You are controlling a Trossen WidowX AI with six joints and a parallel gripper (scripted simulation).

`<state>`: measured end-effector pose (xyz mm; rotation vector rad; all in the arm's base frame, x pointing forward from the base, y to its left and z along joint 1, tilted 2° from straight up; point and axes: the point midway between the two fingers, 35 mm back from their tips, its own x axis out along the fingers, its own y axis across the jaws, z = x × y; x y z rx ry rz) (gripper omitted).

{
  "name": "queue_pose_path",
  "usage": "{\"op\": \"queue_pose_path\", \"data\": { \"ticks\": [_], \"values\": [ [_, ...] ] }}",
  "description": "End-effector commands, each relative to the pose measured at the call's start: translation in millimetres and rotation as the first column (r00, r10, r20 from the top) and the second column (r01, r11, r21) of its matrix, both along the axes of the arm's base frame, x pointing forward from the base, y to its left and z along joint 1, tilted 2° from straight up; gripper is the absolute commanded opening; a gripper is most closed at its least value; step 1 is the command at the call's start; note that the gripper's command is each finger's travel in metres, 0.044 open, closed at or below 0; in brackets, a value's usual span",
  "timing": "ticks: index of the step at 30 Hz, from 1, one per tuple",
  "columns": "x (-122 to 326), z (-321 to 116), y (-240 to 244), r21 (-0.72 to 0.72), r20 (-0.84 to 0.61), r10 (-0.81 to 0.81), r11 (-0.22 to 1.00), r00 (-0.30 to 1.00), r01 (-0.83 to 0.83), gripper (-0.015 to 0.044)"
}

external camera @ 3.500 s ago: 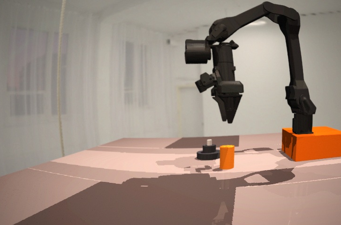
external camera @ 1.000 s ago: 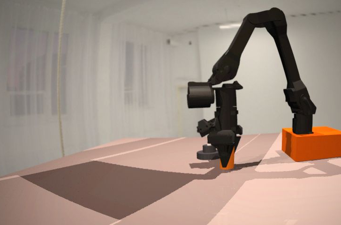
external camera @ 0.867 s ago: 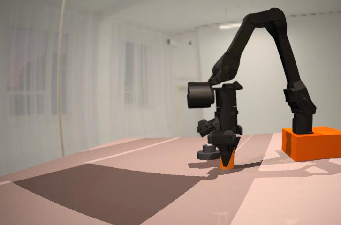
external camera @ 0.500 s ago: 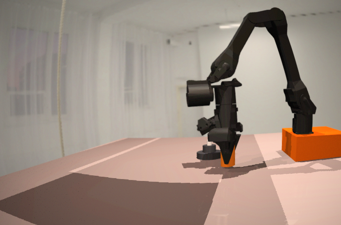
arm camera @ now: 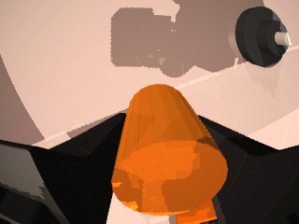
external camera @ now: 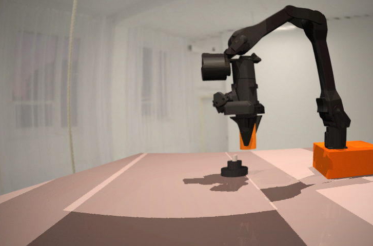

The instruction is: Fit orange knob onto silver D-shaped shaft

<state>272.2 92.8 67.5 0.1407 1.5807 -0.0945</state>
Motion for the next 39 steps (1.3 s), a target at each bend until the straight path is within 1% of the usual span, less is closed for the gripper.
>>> {"op": "queue_pose_path", "data": {
  "ticks": [1,4,10,24,39],
  "values": [
    [0.1,26.5,0.0,0.001,0.012,-0.005,1.0,1.0,0.005,0.0],
    [-2.2,41.7,-0.6,0.001,0.012,-0.005,1.0,1.0,0.005,0.0],
    [-2.2,42.6,-0.6,0.025,0.015,-0.003,1.0,1.0,0.003,0.0],
    [-4.1,70.4,-3.8,0.325,0.059,-0.013,0.946,0.998,-0.007,0.0],
    [-6.7,101.1,-6.8,0.605,0.099,-0.04,0.796,0.994,-0.028,0.0]
  ]
}}
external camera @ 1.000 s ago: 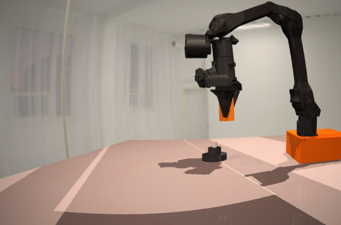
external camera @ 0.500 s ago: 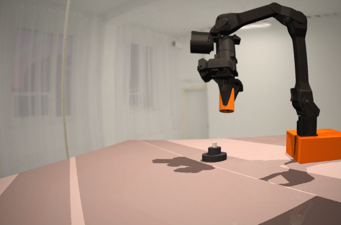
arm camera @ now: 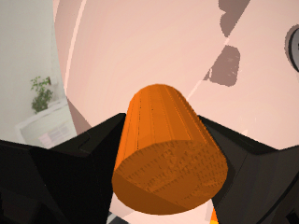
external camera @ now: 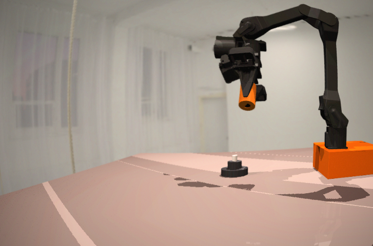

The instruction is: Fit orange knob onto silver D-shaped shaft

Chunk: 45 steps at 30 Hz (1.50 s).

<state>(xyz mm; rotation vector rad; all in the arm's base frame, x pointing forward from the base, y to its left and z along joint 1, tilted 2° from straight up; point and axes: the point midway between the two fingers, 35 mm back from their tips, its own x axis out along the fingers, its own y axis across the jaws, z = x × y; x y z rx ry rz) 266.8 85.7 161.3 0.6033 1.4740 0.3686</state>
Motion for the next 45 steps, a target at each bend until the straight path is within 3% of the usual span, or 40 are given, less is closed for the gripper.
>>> {"op": "queue_pose_path", "data": {
  "ticks": [1,14,23,45],
  "values": [
    [-1.6,9.3,0.2,0.083,0.018,0.002,0.997,1.0,-0.004,0.0],
    [-3.6,34.1,-1.4,0.342,0.058,-0.009,0.939,0.998,-0.011,0.0],
    [-3.8,32.7,-2.5,0.398,0.066,-0.013,0.917,0.998,-0.014,0.0],
    [-3.2,33.4,-2.3,0.362,0.066,-0.01,0.932,0.998,-0.014,0.0]
  ]
}}
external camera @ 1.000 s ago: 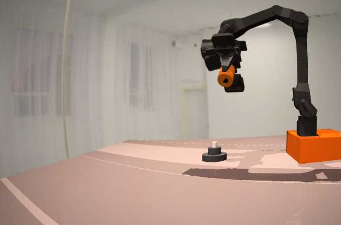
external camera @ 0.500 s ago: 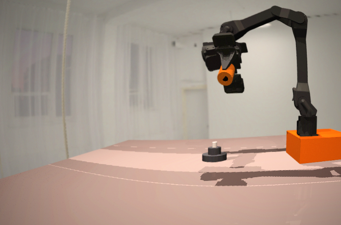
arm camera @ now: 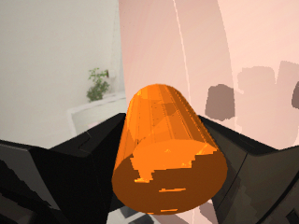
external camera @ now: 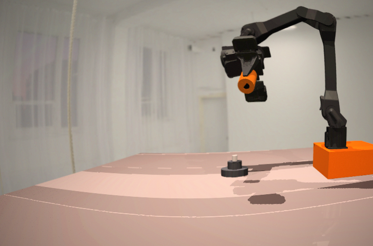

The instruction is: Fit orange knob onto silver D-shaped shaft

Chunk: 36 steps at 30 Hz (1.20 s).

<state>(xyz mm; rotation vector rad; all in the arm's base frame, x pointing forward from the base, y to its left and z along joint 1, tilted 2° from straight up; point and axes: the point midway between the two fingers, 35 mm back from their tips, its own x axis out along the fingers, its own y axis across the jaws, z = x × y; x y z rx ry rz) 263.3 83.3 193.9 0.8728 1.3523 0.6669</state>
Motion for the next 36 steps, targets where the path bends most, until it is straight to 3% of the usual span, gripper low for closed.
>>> {"op": "queue_pose_path", "data": {
  "ticks": [1,13,36],
  "values": [
    [0.3,0.9,0.1,0.001,0.0,-0.002,1.0,1.0,0.002,0.0],
    [0.1,-4.8,1.0,-0.005,-0.004,-0.002,1.0,1.0,0.002,0.0],
    [2.2,-52.0,17.8,-0.516,-0.082,-0.024,0.856,0.996,-0.021,0.0]
  ]
}}
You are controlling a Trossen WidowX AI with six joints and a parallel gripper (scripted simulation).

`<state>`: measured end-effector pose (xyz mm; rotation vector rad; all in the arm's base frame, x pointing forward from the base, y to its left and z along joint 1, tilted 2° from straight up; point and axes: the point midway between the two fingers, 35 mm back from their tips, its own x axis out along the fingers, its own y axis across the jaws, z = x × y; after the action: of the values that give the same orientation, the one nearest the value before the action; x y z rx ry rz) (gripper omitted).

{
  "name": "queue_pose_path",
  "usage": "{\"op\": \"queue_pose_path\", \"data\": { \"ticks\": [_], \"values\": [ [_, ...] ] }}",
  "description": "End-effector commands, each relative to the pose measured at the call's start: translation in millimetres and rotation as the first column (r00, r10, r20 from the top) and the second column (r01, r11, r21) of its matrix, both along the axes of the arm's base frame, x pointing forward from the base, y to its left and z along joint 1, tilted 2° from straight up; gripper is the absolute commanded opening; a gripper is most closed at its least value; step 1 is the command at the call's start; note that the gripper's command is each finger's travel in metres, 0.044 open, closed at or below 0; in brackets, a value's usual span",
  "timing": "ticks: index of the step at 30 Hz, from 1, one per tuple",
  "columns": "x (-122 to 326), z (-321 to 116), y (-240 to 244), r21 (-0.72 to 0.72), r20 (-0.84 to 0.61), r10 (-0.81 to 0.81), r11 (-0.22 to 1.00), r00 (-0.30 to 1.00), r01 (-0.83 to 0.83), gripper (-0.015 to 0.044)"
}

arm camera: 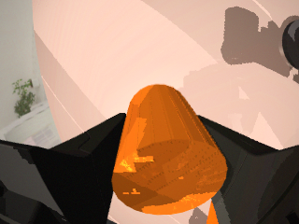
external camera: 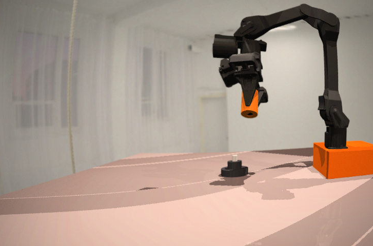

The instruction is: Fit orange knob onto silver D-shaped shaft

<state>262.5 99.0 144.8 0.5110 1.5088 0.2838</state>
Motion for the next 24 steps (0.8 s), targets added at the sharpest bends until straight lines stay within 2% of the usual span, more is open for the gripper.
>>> {"op": "queue_pose_path", "data": {
  "ticks": [1,16,24],
  "values": [
    [3.1,-4.9,2.9,-0.082,-0.002,-0.004,0.997,1.0,0.003,0.0],
    [4.5,-35.8,14.9,-0.419,-0.052,-0.012,0.908,0.999,-0.011,0.0],
    [10.6,-67.1,19.0,-0.426,-0.053,-0.013,0.904,0.998,-0.011,0.0]
  ]
}}
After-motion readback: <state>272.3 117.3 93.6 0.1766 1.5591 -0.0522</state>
